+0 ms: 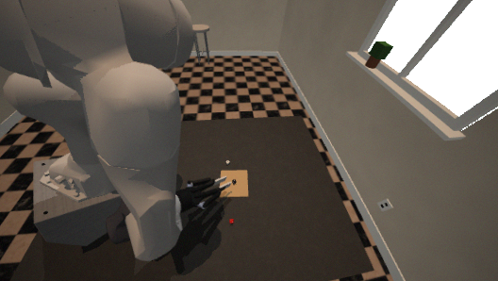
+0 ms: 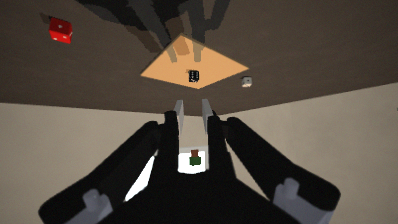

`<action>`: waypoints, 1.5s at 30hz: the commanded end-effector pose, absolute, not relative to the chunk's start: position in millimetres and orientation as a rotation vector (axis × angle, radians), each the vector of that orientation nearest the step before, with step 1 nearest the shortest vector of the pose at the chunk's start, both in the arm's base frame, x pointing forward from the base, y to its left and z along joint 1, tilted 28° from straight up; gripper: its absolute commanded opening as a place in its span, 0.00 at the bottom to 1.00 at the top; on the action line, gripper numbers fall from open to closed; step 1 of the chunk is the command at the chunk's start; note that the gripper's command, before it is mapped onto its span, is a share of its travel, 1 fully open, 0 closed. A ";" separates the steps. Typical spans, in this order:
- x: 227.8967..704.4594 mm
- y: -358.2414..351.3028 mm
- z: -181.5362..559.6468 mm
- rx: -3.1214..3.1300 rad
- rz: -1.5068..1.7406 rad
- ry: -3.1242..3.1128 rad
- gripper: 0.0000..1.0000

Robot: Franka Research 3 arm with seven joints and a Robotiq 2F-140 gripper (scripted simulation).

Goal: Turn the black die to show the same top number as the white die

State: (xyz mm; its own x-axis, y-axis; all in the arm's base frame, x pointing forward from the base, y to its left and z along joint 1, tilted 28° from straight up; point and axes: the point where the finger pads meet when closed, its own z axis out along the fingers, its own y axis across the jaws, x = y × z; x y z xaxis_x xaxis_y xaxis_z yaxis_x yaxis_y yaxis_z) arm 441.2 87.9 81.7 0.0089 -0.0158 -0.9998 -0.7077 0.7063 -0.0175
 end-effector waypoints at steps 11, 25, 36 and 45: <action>432.5 80.1 105.0 -0.609 0.623 1.485 0.19; 440.1 87.7 122.5 -0.712 0.559 1.728 0.19; 444.2 92.1 131.7 -0.769 0.520 1.862 0.19; 449.5 93.8 141.5 -0.812 0.463 1.986 0.19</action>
State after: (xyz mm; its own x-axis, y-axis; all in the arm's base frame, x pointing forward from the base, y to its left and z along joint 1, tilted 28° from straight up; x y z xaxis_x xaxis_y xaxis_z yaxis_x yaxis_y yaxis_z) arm 449.8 103.2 146.9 -0.2127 -0.4111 -0.8864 -0.7506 0.6496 -0.1212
